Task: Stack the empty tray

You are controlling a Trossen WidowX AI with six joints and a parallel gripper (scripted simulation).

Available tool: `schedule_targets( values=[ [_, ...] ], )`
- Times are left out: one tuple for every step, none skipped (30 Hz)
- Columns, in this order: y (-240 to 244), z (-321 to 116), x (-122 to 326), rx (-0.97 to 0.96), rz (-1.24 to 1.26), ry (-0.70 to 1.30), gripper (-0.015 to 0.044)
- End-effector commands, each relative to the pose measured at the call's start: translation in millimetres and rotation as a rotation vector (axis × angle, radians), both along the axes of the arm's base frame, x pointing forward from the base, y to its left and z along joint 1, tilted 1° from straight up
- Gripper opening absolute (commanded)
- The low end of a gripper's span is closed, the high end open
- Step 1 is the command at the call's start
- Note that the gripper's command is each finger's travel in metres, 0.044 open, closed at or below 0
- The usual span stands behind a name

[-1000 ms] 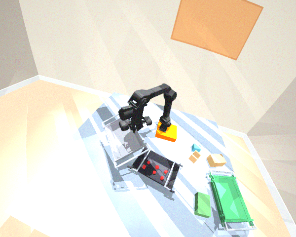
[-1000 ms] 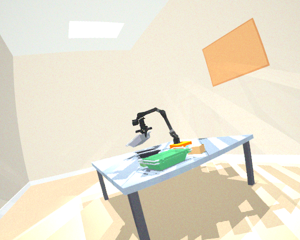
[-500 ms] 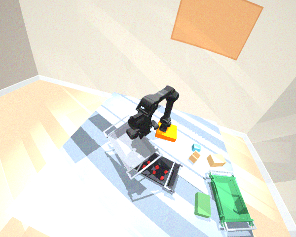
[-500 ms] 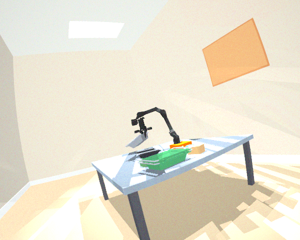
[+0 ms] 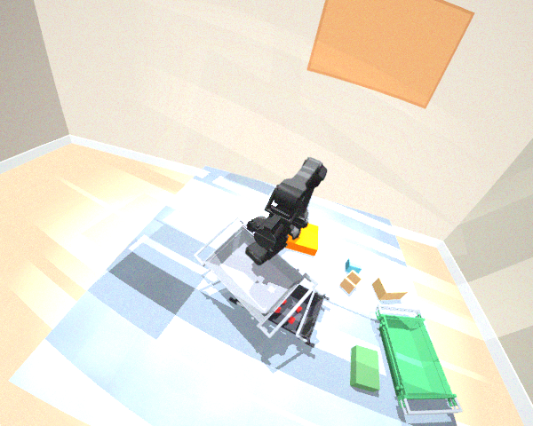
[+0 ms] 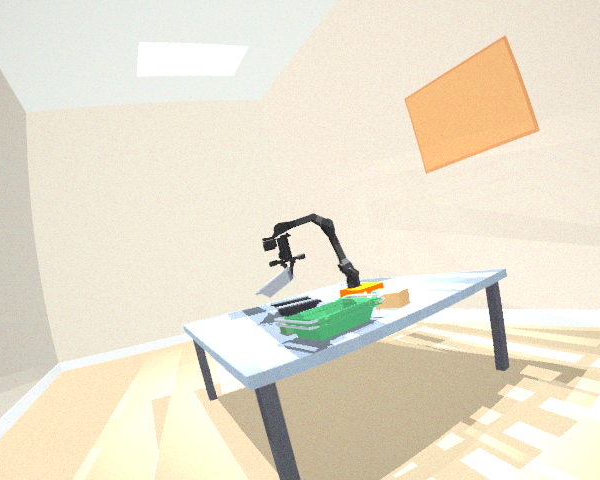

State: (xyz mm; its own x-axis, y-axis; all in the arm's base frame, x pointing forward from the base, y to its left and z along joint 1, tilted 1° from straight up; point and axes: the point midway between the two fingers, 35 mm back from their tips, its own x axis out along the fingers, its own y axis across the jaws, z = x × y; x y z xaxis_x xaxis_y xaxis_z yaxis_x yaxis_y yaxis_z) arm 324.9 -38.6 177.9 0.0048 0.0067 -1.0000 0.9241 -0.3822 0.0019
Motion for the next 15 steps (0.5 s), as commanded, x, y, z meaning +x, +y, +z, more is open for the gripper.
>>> schedule_targets(
  values=[
    [16.8,6.5,1.9,0.0,0.045,-0.027,0.0],
    [20.7,6.5,2.1,0.0,0.056,-0.027,0.0],
    [24.6,6.5,2.2,0.0,0.068,-0.027,0.0],
    [28.6,6.6,2.3,0.001,0.08,-0.027,0.0],
    [32.5,6.6,2.4,0.001,0.091,-0.027,0.0],
    [36.4,6.6,2.4,0.001,0.103,-0.027,0.0],
    [40.3,6.6,2.3,0.001,0.115,-0.027,0.0],
    [44.2,6.7,2.2,0.001,0.126,-0.027,0.0],
    [48.1,6.7,2.1,0.002,0.138,-0.027,0.0],
    [52.1,6.7,1.9,0.002,0.149,-0.028,0.0],
    [56.0,6.8,1.6,0.002,0.161,-0.028,0.0],
    [59.9,6.8,1.3,0.002,0.173,-0.028,0.0],
    [63.8,6.8,1.0,0.003,0.184,-0.028,0.0],
    [67.7,6.9,0.6,0.003,0.196,-0.028,0.0],
    [71.6,6.9,0.2,0.003,0.208,-0.028,0.0]
  ],
)
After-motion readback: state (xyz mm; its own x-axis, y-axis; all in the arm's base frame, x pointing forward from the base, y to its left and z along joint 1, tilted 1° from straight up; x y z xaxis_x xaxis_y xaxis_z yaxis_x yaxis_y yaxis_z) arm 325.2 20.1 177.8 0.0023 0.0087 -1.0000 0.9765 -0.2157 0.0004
